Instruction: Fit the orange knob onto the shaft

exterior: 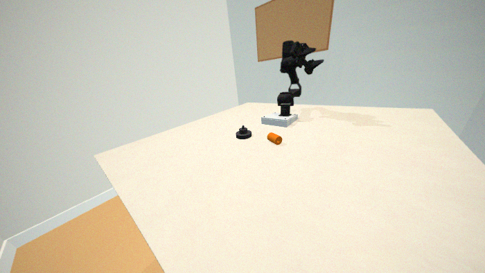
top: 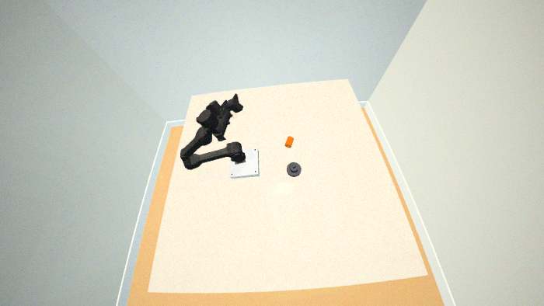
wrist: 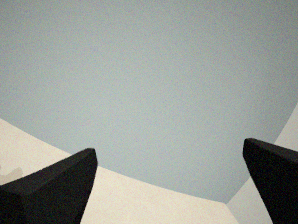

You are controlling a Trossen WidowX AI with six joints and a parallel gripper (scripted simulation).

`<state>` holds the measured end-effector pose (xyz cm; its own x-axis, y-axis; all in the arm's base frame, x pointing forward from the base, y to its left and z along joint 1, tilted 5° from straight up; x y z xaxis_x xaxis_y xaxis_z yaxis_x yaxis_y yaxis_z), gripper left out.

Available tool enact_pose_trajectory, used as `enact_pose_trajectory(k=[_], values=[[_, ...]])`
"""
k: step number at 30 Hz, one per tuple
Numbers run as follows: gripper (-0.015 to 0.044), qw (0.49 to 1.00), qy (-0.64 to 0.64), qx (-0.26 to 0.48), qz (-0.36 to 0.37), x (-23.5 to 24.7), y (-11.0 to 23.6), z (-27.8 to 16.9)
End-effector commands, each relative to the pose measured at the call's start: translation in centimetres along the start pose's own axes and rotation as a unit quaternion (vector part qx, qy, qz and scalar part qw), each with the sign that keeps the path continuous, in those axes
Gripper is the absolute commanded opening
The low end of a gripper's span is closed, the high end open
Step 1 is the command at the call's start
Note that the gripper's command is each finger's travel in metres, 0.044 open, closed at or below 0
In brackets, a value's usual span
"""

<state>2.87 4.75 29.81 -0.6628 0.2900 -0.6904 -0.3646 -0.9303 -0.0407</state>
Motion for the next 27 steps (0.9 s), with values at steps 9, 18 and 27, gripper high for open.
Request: enact_pose_trajectory(k=[9, 18, 27], values=[[0.044, 0.986, -0.105, 0.128, -0.013, -5.3, -2.3, -2.6], [0.044, 0.931, -0.199, 0.305, 0.021, -10.2, -5.6, -8.4], [0.044, 0.835, -0.252, 0.477, 0.11, -12.5, -8.9, -16.6]])
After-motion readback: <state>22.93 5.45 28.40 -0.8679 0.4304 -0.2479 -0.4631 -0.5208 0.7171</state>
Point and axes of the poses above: the point midway between the two fingers, 35 mm back from their tips, its own y axis back along the fingers, its own x axis across the jaws, z = x × y, the point moved 10 cm from there along y, back along the fingers, and after that the axes turned 13 degrees about y, right-handed, at the moved point
